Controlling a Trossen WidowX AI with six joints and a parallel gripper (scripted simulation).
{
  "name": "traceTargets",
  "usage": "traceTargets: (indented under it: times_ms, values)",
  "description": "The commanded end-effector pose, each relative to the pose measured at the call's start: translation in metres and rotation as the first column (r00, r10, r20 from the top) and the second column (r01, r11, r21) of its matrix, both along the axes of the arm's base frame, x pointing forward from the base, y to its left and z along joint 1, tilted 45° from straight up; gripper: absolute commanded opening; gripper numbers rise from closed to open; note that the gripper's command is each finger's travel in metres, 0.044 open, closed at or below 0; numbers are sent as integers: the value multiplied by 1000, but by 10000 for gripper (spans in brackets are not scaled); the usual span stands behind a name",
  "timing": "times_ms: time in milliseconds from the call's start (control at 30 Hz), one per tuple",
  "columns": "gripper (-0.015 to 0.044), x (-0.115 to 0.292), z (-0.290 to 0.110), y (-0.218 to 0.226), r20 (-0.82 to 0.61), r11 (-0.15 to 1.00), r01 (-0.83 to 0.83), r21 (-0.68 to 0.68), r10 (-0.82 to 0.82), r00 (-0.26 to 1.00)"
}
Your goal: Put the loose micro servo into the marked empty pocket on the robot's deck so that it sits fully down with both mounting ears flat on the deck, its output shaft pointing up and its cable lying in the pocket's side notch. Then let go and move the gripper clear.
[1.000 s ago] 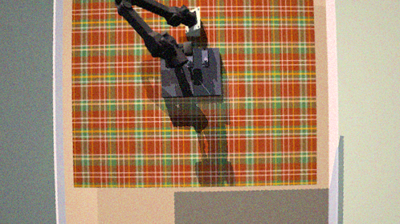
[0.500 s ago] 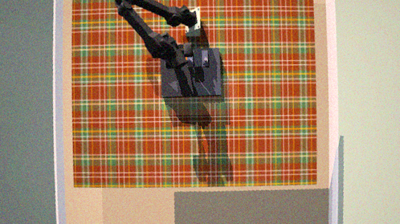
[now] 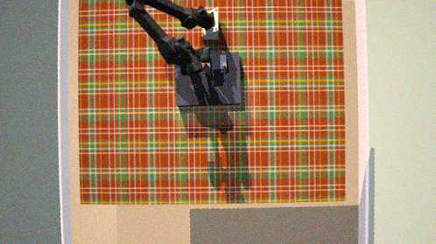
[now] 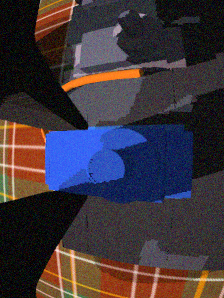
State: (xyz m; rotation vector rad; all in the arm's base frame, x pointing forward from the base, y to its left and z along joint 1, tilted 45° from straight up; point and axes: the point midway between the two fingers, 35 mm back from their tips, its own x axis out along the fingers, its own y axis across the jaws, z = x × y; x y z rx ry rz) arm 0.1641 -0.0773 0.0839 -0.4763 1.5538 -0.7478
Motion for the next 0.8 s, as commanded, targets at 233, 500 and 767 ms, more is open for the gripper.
traceTargets:
  times_ms: [233, 500, 767]
  values:
    - [0, -1, -6, -6, -2, 1000, -7, -4, 7, 1000]
    - [0, -2, -11, -11, -2, 1000, -7, -4, 7, 1000]
    - [0, -3, -15, -15, -2, 1000, -7, -5, 7, 1000]
